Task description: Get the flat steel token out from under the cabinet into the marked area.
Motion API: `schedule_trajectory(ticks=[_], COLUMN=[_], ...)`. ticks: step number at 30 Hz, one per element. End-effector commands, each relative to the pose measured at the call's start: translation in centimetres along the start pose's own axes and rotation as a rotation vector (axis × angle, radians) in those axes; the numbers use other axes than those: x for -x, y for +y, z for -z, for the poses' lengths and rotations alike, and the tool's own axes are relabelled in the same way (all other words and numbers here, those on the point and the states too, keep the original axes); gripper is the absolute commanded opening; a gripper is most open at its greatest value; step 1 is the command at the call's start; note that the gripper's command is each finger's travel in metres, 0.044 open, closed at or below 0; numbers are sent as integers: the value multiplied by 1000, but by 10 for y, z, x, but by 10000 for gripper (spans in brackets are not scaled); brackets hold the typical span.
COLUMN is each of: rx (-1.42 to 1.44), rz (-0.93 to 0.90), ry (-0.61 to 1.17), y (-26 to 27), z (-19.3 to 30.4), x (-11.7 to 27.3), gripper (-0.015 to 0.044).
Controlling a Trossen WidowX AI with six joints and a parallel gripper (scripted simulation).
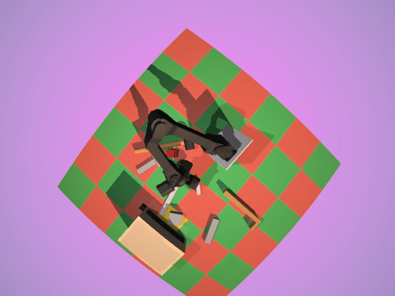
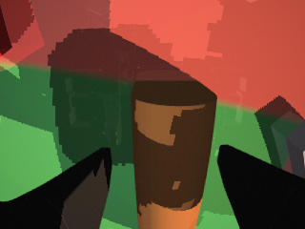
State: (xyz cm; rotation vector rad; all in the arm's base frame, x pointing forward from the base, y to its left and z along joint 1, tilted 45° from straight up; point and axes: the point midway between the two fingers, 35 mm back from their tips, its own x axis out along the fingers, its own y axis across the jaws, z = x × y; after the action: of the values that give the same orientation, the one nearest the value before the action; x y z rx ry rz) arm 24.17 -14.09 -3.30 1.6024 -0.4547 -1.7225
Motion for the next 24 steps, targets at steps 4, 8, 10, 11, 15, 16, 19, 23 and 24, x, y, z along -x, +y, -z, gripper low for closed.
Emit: schedule_trajectory(ticks=[4, 8, 10, 11, 15, 16, 19, 23, 24], rx=[-2, -7, -7, -7, -7, -7, -7, -6, -6], rz=[2, -1, -1, -1, -1, -1, -1, -1, -1], ry=[0, 1, 1, 1, 1, 1, 1, 1, 1], y=[0, 1, 1, 1, 1, 1, 1, 1, 1], z=[-2, 0, 0, 0, 0, 0, 0, 0, 0], x=[-2, -1, -1, -1, -1, -1, -1, -1, -1], gripper=[270, 191, 139, 131, 105, 98, 58, 0, 0])
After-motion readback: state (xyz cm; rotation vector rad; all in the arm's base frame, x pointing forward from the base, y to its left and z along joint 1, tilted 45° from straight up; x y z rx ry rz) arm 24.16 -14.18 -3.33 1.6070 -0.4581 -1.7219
